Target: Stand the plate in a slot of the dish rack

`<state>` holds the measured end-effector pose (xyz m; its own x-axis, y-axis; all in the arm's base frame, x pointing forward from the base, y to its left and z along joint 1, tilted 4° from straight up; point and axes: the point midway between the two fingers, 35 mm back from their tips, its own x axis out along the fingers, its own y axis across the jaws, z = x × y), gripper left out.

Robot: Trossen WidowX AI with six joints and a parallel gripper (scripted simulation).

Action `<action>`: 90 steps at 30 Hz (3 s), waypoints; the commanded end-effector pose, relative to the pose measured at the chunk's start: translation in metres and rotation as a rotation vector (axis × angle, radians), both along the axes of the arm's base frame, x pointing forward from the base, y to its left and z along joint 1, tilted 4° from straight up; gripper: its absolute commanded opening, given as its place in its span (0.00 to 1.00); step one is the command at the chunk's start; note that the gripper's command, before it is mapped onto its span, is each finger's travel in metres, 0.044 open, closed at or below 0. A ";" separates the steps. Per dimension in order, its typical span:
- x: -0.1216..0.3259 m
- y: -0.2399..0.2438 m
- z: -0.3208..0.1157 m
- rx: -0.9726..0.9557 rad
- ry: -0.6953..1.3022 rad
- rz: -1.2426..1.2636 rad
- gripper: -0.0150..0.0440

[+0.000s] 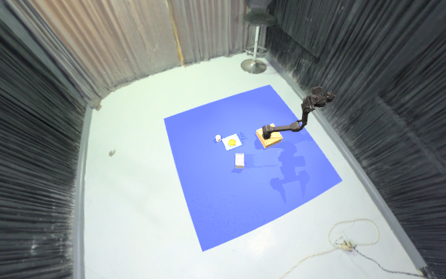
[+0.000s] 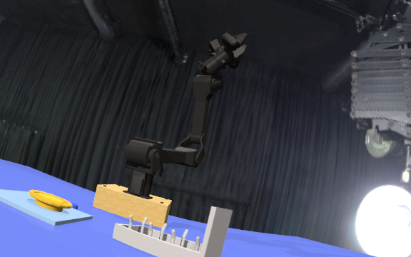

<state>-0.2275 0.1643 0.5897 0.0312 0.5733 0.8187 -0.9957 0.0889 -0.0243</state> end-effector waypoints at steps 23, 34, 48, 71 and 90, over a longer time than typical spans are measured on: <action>0.260 -0.106 0.040 0.197 0.457 -0.421 0.93; 0.361 -0.143 0.009 0.169 0.672 -0.619 0.93; 0.470 -0.181 -0.064 0.031 0.958 -0.847 0.93; 0.564 -0.216 -0.207 -0.341 1.339 -1.083 0.93; 0.590 -0.224 -0.360 -0.915 1.651 -1.080 0.93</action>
